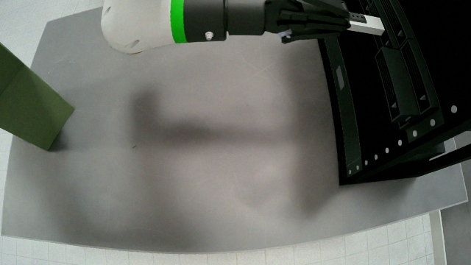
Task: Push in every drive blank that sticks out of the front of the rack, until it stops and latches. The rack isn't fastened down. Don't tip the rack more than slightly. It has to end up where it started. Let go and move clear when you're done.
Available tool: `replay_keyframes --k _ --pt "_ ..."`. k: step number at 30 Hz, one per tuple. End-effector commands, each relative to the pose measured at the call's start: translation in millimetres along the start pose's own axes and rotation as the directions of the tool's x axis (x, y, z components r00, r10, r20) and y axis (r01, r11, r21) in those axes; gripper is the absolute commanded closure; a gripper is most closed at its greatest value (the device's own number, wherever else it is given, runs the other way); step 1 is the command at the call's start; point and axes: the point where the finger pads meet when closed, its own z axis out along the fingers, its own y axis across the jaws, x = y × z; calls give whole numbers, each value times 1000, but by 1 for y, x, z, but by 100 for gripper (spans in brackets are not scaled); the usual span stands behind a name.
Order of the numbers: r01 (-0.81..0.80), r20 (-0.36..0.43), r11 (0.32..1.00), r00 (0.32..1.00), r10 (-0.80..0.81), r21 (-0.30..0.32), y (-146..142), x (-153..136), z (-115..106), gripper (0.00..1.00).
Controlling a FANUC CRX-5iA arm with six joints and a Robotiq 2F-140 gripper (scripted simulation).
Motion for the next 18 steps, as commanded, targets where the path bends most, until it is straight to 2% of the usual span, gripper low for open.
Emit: replay_keyframes --k 1,18 --pt "-1 0 1000 1000 1 1 -1 0 2 90" --pt "-1 0 1000 1000 1 1 -1 0 5 90"
